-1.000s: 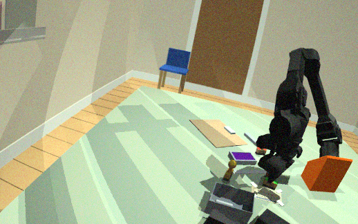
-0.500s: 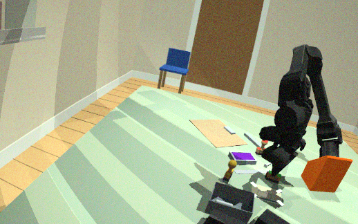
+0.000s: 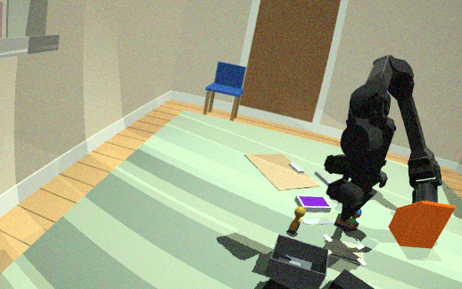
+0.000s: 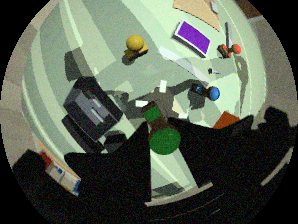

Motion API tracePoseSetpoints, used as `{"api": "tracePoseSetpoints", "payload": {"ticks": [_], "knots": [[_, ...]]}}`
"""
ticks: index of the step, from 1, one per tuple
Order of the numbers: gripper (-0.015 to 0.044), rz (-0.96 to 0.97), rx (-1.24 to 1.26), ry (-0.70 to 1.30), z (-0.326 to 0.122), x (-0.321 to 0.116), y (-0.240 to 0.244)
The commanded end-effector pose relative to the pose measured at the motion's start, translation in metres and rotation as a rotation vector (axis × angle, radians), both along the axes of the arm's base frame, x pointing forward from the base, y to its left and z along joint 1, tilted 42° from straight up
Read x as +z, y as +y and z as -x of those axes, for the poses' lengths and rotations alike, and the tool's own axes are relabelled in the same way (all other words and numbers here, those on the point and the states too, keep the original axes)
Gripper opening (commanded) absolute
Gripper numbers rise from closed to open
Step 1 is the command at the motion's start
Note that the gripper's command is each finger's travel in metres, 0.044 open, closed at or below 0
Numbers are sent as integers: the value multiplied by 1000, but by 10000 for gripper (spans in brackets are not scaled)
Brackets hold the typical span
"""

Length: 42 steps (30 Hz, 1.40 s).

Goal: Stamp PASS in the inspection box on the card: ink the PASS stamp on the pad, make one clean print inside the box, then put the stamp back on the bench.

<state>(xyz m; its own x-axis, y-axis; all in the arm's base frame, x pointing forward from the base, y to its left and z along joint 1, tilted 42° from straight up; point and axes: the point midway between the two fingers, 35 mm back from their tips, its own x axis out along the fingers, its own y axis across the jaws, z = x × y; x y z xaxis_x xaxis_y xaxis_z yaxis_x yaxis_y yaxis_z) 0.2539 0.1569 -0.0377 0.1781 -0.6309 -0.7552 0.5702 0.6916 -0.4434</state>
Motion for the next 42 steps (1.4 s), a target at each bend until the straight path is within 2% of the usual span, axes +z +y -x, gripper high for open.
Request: {"api": "tracePoseSetpoints", "payload": {"ticks": [1,22,42], "knots": [[0,-1,4,-4,-17,4,5],[0,2,-2,-14,-103,19,5],[0,2,-2,-15,-111,0,-11]]}}
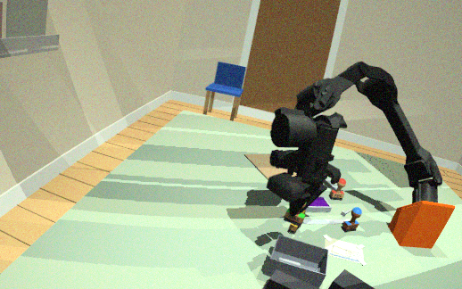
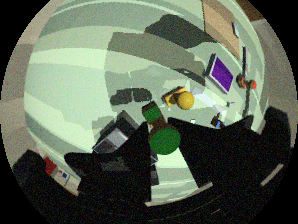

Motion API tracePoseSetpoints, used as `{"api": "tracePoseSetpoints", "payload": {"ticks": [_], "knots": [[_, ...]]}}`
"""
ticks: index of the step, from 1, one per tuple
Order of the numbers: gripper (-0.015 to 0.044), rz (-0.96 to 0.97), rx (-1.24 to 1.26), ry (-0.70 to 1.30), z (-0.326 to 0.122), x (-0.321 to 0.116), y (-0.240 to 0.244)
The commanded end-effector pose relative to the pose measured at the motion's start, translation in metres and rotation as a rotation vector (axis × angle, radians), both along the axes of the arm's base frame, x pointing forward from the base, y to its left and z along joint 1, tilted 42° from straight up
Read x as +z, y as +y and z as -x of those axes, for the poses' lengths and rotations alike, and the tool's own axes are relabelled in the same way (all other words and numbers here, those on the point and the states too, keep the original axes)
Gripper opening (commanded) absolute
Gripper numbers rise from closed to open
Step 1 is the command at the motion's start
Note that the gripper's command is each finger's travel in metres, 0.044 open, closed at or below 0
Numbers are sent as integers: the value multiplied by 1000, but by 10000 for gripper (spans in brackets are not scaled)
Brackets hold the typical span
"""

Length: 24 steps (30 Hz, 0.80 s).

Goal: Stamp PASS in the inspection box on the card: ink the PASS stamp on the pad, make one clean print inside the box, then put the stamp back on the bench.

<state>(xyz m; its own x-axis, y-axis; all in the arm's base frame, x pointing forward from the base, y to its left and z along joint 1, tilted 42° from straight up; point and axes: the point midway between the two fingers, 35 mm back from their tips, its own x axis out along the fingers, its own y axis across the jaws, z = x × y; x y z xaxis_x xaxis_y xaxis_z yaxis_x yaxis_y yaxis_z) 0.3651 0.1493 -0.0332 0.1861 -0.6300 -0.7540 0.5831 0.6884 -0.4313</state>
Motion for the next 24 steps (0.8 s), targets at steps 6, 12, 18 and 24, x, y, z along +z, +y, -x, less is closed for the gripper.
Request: {"api": "tracePoseSetpoints", "payload": {"ticks": [6,12,18,24], "knots": [[0,6,6,2,-2,-11,-9],[0,6,6,2,-4,-19,-16],[0,7,6,2,-5,-26,-22],[0,8,6,1,-6,-33,-29]]}}
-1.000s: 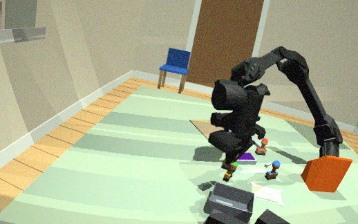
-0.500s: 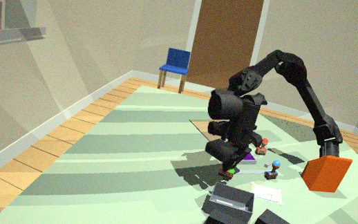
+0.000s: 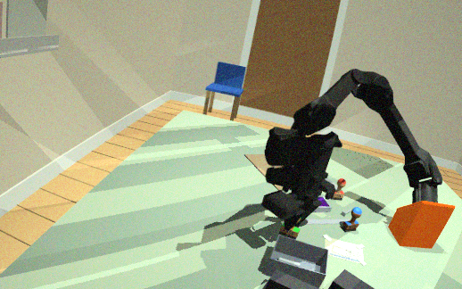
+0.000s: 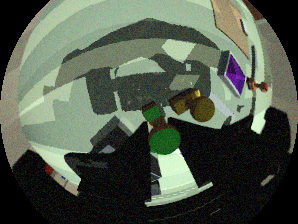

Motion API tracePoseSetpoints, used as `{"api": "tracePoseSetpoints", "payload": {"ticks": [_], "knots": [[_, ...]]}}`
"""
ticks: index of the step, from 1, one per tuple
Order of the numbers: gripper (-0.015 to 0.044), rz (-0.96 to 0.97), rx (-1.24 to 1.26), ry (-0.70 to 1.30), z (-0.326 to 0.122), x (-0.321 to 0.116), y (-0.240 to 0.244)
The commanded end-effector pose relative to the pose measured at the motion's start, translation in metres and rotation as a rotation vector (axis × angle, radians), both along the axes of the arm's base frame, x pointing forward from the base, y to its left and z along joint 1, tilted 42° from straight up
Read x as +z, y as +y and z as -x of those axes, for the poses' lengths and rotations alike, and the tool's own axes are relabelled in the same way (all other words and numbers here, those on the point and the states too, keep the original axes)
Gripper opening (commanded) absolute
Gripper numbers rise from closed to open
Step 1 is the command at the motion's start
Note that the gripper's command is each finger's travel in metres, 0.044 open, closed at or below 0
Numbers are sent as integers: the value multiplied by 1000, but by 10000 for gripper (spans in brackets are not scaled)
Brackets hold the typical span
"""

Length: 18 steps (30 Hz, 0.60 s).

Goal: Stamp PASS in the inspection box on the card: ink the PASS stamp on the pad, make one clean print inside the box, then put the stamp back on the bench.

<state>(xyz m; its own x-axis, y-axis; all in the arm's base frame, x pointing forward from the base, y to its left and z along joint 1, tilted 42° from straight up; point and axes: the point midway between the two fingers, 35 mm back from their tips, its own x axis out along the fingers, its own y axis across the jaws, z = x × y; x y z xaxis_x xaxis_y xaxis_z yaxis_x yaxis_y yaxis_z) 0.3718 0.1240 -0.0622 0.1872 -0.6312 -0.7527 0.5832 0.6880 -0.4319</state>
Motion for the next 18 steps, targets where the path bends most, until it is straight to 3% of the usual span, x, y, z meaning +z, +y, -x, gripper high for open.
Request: {"api": "tracePoseSetpoints", "payload": {"ticks": [1,4,14,18], "knots": [[0,6,5,2,0,-5,-5],[0,6,5,2,0,-7,-6],[255,1,-1,1,-1,-4,-4],[255,0,0,1,0,3,3]]}}
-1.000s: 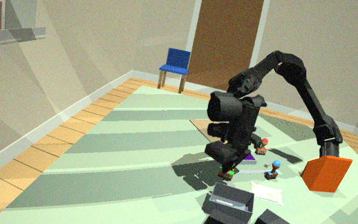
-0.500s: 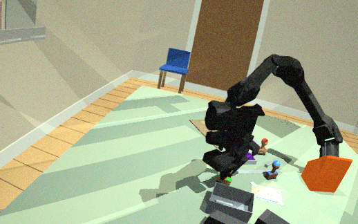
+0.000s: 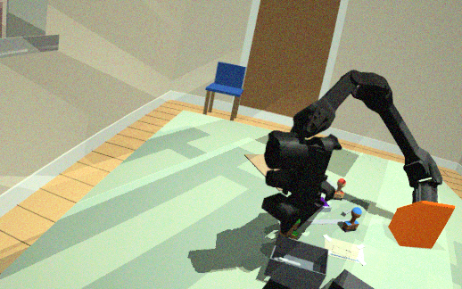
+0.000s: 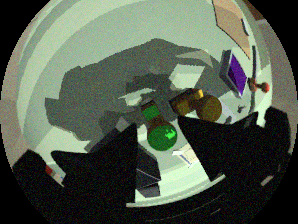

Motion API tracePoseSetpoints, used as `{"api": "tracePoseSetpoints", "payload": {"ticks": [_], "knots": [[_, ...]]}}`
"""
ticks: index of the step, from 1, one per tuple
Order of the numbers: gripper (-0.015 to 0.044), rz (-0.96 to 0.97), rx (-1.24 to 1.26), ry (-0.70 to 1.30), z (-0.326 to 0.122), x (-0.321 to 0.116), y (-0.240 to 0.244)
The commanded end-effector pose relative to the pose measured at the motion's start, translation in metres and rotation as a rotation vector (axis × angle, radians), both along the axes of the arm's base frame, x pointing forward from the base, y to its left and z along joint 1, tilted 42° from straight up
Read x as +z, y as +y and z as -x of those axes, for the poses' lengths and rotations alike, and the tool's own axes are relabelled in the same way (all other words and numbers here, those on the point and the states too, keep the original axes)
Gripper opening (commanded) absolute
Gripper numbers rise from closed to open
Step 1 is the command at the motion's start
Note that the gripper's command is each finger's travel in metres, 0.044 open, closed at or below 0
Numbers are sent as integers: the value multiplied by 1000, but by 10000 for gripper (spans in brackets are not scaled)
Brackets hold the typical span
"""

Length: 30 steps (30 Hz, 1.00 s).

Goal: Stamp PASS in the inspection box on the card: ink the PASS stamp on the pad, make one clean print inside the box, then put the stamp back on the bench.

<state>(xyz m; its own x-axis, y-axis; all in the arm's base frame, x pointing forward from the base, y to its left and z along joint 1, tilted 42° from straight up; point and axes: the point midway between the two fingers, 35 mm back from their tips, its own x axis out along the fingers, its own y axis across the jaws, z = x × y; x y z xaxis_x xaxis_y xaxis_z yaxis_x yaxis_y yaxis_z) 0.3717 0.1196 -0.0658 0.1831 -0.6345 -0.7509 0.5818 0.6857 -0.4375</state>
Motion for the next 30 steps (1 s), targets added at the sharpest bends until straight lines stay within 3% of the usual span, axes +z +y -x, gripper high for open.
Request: {"api": "tracePoseSetpoints", "payload": {"ticks": [1,7,30], "knots": [[255,-5,2,-3,1,16,17],[255,-2,6,0,21,84,74],[255,1,11,0,22,86,75]]}}
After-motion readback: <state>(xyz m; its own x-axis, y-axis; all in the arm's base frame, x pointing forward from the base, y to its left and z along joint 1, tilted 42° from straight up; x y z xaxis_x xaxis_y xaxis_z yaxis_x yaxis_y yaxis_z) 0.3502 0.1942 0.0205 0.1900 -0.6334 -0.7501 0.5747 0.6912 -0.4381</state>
